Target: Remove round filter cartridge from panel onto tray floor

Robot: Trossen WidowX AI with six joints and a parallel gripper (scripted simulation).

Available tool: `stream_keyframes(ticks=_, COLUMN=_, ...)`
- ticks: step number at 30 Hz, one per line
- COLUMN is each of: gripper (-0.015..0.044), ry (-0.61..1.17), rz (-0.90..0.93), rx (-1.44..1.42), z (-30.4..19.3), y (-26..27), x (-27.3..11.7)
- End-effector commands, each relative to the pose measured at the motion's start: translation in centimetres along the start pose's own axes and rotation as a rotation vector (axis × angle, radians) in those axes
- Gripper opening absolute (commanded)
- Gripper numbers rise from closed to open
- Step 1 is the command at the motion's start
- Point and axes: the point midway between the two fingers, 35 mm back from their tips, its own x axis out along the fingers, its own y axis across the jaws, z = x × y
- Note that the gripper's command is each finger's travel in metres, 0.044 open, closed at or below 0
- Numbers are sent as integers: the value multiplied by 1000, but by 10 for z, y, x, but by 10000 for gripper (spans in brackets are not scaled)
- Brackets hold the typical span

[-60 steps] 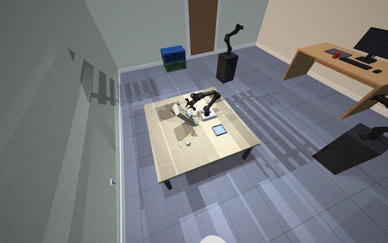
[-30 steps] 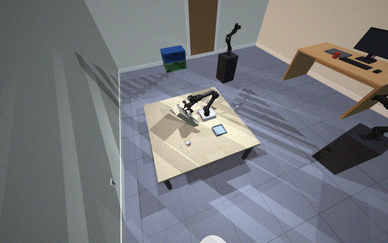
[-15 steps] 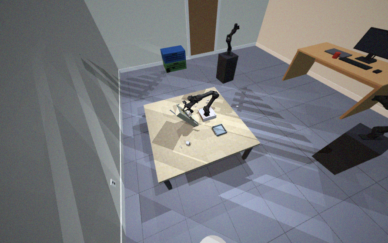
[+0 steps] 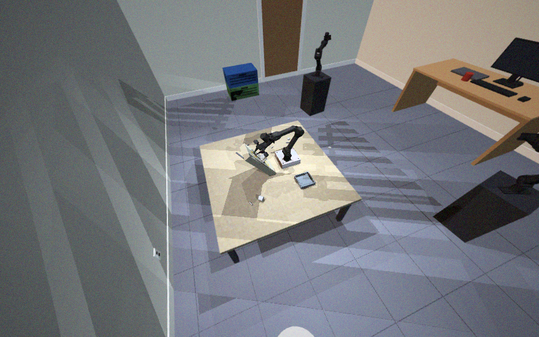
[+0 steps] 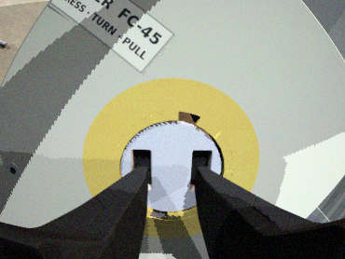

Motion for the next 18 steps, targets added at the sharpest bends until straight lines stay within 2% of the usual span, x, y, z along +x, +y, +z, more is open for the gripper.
stream_keyframes(ticks=1, gripper=99, ry=7, rz=3, rx=-4, z=-2, y=2, x=2)
stream_keyframes(ticks=18, gripper=99, ry=6, rz=2, rx=-4, z=0, y=0, x=2)
